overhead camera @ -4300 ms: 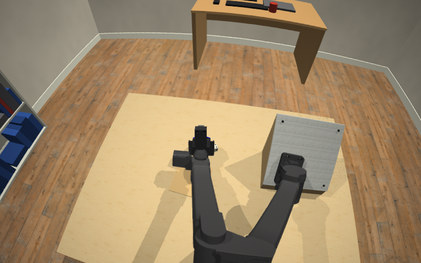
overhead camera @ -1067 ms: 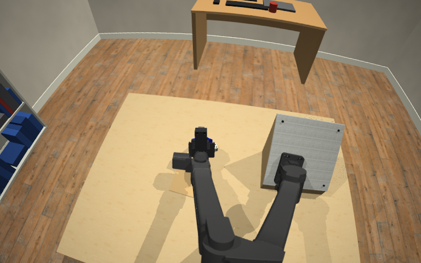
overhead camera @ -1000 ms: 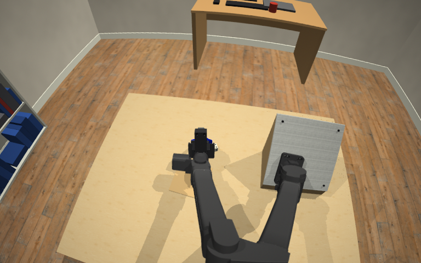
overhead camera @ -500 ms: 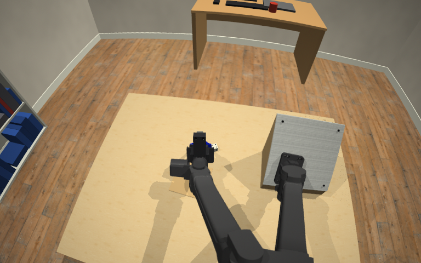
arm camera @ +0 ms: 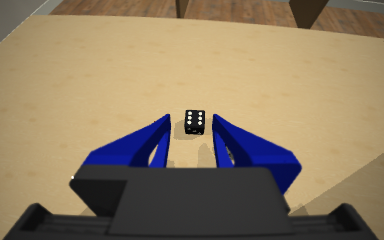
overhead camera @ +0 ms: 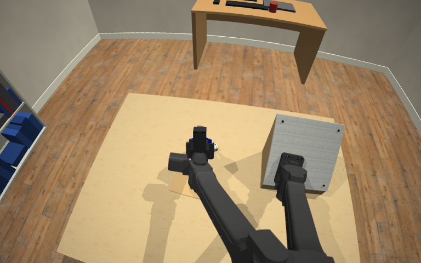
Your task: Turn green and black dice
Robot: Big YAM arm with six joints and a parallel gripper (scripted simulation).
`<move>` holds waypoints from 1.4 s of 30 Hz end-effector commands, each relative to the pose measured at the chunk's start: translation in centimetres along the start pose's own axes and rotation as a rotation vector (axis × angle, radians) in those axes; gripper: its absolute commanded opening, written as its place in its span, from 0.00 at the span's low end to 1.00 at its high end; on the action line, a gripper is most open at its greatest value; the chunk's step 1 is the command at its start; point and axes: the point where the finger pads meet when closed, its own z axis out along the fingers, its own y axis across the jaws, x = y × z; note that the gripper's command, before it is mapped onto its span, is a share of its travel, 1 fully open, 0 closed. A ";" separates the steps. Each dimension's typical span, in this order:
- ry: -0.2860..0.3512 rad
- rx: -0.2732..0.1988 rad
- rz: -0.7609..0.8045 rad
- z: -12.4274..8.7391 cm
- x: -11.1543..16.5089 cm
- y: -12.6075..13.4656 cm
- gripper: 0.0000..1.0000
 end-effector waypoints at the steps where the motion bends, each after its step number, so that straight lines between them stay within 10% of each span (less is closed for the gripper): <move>1: -0.006 -0.012 -0.001 -1.1 -2.4 0.8 0.39; 14: 0.024 0.019 -0.016 -0.8 -3.5 0.9 0.39; 19: 0.346 0.147 -0.098 1.4 -4.2 0.1 0.39; 22: 0.366 0.151 -0.100 1.4 -4.2 0.1 0.39; 24: 0.548 0.163 -0.110 1.9 -4.8 -0.1 0.39; 32: 1.000 0.016 -0.030 1.6 -8.2 0.9 0.39; 38: 1.061 -0.029 -0.003 1.5 -9.1 1.2 0.39; 39: 1.049 -0.038 -0.051 0.4 -8.4 2.4 1.00; 42: 1.047 -0.040 -0.053 0.3 -8.4 2.4 1.00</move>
